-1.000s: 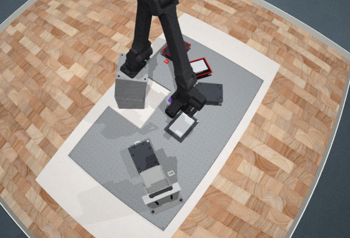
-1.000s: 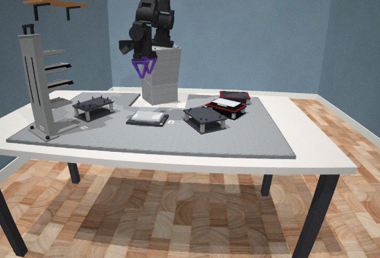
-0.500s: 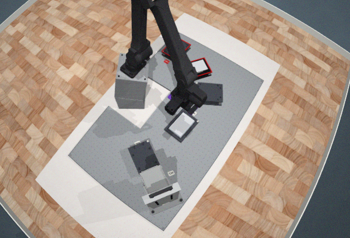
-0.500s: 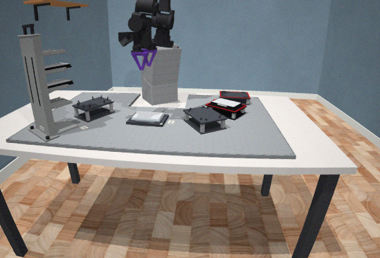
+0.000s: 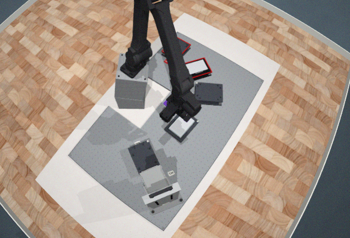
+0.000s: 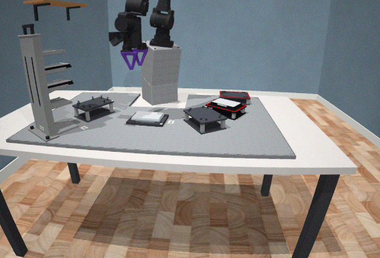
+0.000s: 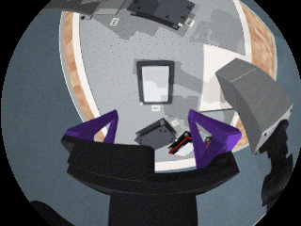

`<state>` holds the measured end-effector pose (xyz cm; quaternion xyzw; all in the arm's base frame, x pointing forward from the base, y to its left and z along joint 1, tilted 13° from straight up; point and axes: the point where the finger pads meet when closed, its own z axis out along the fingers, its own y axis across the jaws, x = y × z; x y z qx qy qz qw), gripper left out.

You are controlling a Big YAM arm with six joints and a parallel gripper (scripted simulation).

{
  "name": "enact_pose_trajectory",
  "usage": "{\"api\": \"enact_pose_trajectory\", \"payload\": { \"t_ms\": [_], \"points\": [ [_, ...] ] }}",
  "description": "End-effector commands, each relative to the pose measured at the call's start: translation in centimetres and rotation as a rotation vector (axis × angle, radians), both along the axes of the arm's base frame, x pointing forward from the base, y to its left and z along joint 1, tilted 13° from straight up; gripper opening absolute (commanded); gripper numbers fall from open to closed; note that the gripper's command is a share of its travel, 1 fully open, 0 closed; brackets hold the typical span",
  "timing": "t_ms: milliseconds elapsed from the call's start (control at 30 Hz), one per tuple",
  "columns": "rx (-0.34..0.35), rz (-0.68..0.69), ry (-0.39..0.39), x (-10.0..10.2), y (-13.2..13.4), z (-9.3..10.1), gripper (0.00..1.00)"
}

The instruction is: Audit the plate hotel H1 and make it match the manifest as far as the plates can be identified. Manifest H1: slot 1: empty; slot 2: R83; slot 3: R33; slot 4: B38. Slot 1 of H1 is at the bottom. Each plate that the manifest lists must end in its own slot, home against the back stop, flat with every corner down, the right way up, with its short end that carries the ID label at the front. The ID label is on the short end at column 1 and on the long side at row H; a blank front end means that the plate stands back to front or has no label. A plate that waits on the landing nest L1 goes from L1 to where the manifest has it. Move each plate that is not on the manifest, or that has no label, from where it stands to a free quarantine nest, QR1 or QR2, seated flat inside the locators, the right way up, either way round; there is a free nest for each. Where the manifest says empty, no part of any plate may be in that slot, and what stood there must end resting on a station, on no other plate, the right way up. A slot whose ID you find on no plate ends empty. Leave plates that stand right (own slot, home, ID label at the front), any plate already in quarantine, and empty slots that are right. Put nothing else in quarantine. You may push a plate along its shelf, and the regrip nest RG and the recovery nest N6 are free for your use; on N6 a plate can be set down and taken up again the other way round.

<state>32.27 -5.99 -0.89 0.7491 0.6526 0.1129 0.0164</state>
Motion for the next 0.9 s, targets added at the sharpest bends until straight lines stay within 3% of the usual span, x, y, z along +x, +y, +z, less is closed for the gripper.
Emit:
{"api": "enact_pose_trajectory", "payload": {
  "t_ms": [0,100,867],
  "points": [
    [-0.014,0.019,-0.024,1.5,-1.8,0.8,1.0],
    [-0.049,0.038,-0.047,0.4,-2.6,0.6,1.0],
    [-0.268,0.238,-0.136,-0.6,-8.8,-0.8,1.0]
  ]
}}
